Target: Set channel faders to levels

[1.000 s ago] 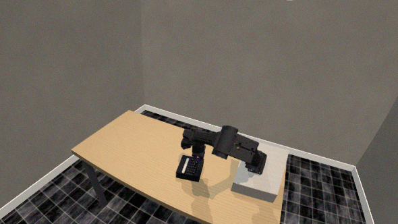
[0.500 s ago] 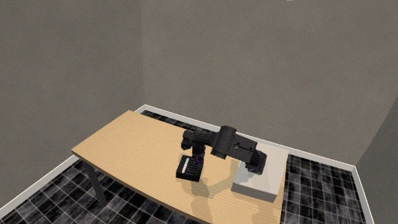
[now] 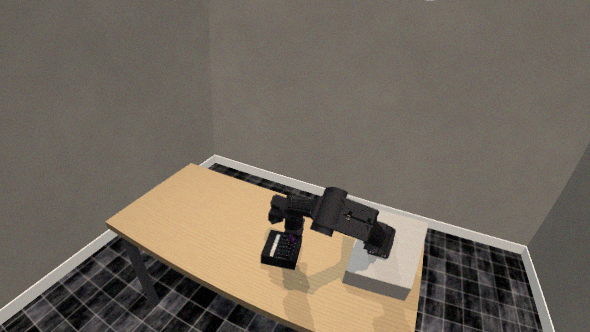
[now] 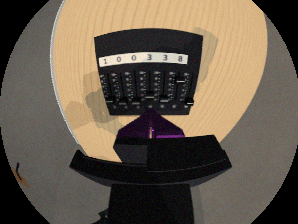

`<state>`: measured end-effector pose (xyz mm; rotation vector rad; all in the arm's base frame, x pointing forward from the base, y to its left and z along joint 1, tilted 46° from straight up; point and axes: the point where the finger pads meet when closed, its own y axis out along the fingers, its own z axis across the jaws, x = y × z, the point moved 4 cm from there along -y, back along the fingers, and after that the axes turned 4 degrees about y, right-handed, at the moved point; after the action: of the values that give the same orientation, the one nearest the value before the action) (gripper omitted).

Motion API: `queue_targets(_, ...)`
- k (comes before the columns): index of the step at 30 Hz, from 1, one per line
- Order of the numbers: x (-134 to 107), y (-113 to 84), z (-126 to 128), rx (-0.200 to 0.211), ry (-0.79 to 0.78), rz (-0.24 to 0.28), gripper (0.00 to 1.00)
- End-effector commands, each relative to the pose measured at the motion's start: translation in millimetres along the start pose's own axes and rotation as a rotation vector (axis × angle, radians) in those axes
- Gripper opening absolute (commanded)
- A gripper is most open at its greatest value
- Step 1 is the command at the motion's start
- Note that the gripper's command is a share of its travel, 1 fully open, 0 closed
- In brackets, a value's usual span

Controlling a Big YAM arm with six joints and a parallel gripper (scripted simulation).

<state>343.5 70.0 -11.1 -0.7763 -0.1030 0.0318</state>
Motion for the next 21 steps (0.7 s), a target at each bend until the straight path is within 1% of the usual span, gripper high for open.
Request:
queue_targets(1,0.3,8.6,1.7,0.004,-0.004,0.010,0.00)
queue_targets(21,1.3,9.6,1.9,0.004,-0.008,0.010,0.00)
